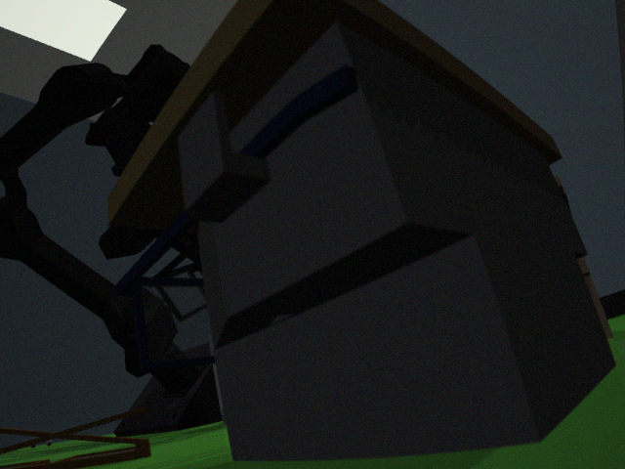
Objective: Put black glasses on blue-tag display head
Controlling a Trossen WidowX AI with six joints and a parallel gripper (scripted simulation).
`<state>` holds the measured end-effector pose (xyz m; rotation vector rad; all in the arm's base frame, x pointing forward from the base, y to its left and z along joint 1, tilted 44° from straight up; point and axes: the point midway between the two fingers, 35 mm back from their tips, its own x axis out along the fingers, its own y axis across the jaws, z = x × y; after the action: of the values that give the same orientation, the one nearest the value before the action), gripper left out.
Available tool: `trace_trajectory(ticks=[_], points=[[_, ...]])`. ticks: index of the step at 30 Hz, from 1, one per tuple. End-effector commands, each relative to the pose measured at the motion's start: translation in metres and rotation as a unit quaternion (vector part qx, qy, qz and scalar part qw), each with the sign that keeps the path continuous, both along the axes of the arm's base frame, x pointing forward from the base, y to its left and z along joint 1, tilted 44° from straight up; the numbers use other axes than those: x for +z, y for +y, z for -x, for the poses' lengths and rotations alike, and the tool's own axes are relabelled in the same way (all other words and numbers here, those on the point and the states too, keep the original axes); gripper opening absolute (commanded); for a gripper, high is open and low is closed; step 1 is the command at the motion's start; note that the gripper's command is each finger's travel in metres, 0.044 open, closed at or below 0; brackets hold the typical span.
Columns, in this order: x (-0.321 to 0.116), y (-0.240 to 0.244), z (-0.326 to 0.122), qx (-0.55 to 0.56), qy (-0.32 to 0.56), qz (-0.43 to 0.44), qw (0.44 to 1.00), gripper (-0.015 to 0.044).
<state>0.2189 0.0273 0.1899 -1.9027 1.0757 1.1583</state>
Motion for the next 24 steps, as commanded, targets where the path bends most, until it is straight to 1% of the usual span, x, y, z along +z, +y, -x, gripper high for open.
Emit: trace_trajectory(ticks=[1,13,24], points=[[-0.012,0.008,-0.007,-0.024,0.009,0.013,1.0,0.0],[-0.049,0.033,-0.018,-0.086,0.026,0.061,0.994,0.0],[-0.086,0.056,-0.02,-0.133,0.018,0.116,0.984,0.0]])
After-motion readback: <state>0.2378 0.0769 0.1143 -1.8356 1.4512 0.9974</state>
